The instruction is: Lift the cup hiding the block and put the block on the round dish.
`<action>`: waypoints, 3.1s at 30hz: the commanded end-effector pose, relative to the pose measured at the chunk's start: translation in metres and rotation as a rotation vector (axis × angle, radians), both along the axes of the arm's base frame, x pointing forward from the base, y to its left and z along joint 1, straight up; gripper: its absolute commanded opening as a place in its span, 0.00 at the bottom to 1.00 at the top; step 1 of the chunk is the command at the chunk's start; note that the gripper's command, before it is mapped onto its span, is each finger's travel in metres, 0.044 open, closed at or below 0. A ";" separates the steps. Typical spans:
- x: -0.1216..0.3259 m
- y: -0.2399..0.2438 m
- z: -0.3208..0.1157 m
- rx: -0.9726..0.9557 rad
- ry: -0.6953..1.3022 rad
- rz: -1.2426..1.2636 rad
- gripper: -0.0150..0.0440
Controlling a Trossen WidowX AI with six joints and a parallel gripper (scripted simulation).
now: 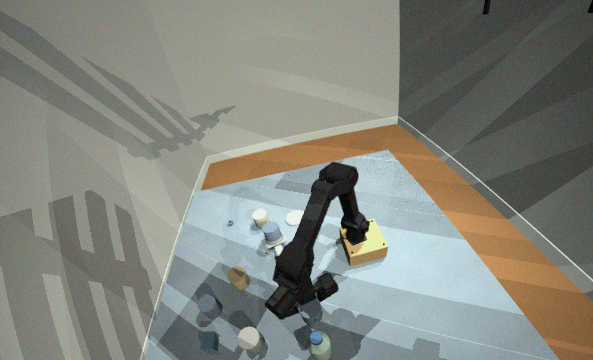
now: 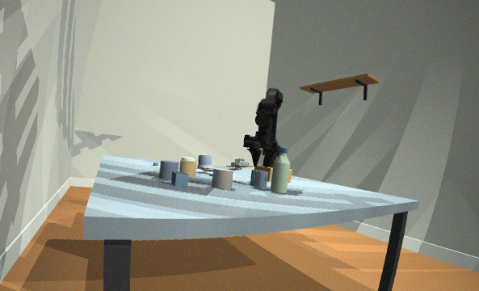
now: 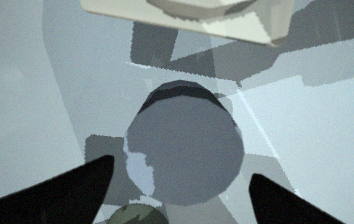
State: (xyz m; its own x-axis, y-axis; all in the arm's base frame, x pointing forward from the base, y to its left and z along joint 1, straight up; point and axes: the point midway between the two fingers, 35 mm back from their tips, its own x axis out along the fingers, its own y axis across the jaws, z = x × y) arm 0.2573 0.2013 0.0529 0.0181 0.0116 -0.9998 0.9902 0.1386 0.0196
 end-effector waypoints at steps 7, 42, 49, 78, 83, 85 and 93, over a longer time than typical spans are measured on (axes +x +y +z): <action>0.021 -0.078 0.035 -0.003 -0.001 0.024 0.69; 0.025 -0.113 0.005 -0.010 -0.005 0.013 0.69; 0.025 -0.113 -0.002 -0.010 -0.004 0.013 0.65; 0.026 -0.112 0.069 -0.010 -0.005 0.013 0.25; 0.023 -0.113 0.092 -0.010 -0.004 0.013 0.25; 0.023 -0.113 0.093 -0.010 -0.004 0.013 0.25; 0.039 -0.154 0.083 -0.011 -0.009 0.021 0.25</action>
State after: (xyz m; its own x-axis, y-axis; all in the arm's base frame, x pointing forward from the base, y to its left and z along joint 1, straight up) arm 0.2907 0.0646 0.1401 0.0295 0.0013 -0.9996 0.9868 0.1592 0.0294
